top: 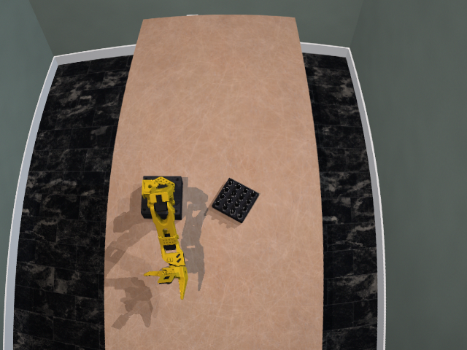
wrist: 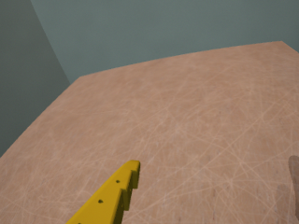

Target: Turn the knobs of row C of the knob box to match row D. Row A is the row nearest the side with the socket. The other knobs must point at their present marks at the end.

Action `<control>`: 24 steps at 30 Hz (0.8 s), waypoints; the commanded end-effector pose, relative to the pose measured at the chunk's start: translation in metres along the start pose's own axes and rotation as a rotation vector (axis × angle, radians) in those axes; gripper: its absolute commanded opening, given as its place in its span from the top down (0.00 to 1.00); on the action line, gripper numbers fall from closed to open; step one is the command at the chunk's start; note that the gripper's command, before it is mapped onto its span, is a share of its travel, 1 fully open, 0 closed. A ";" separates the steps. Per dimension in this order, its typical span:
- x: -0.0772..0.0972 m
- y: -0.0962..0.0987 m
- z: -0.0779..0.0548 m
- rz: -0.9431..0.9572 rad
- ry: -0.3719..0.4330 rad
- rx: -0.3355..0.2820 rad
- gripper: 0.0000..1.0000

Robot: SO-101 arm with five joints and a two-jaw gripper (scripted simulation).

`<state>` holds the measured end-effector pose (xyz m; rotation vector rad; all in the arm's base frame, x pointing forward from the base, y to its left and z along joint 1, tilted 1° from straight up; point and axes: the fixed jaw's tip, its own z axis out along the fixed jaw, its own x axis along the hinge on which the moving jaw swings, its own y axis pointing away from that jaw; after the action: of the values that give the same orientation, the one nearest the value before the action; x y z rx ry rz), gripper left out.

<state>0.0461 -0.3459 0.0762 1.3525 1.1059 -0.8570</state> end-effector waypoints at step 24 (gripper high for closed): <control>-0.005 0.002 -0.007 0.001 0.115 0.037 0.60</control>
<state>0.0458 -0.3431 0.0793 1.4161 1.1579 -0.8270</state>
